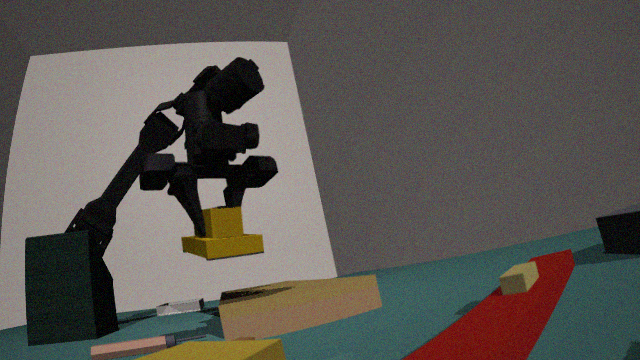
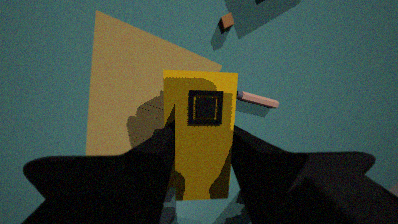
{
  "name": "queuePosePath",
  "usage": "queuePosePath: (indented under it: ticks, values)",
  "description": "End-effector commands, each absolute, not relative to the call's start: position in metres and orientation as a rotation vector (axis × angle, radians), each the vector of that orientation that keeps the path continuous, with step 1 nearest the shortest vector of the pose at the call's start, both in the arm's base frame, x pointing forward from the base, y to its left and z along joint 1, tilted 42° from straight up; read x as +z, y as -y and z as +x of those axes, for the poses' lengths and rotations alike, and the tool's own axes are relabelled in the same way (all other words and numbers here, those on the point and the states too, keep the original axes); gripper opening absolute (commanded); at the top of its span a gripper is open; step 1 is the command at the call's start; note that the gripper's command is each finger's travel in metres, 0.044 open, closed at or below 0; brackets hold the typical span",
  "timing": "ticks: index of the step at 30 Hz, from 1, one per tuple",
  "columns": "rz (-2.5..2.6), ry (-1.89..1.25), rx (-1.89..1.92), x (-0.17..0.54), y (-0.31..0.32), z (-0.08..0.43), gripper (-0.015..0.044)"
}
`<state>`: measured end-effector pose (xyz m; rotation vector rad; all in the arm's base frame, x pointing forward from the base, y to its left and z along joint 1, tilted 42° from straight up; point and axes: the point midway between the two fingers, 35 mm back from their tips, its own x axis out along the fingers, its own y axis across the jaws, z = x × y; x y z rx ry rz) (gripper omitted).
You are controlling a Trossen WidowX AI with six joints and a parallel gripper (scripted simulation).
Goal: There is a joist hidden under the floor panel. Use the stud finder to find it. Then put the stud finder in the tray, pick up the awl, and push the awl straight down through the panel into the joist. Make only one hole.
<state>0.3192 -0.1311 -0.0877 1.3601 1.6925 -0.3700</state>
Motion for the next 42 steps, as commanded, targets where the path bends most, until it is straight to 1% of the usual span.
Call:
queuePosePath:
  ticks: [1, 14, 28, 42]
  values:
    - [1.283, -1.649, -0.239, -0.086, 0.134, 0.329, 0.0000]
    - [0.957, -1.488, 0.186, -0.083, 0.136, 0.356, 0.0000]
    - [0.566, -1.239, 0.557, -0.077, 0.138, 0.383, 0.0000]
    - [0.530, -1.216, 0.585, -0.092, 0.126, 0.387, 0.0000]
